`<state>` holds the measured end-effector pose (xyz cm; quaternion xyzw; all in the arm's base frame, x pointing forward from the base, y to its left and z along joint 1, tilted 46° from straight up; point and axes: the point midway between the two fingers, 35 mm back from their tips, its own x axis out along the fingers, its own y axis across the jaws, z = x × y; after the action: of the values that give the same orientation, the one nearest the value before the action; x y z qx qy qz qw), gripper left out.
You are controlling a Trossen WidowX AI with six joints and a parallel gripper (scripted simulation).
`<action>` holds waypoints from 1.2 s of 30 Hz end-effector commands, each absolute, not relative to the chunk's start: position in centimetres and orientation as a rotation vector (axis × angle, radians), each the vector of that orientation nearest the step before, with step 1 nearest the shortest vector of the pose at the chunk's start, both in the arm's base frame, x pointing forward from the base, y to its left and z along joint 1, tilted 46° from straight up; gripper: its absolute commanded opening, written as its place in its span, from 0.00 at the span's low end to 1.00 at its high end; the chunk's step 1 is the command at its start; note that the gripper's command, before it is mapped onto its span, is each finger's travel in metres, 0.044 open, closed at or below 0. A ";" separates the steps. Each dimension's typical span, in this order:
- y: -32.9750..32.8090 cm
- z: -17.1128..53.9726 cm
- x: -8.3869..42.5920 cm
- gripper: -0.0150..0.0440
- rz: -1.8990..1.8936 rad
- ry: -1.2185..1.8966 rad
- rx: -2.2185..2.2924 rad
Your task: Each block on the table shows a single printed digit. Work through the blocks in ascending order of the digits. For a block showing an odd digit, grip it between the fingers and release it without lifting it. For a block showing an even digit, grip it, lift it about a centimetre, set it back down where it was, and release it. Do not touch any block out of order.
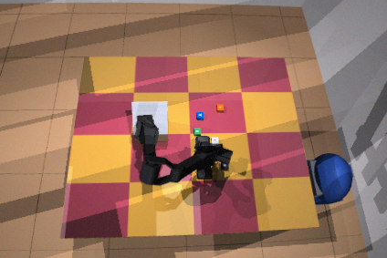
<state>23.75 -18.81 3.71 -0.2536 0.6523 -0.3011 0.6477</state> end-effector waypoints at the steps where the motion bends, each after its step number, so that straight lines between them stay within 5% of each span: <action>1: -18.8 3.6 23.7 0.46 -0.678 1.487 -0.578; 36: -17.7 4.6 23.8 0.46 -0.678 1.487 -0.577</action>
<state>23.67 -17.61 4.33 -0.2534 0.6570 -0.2935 0.6465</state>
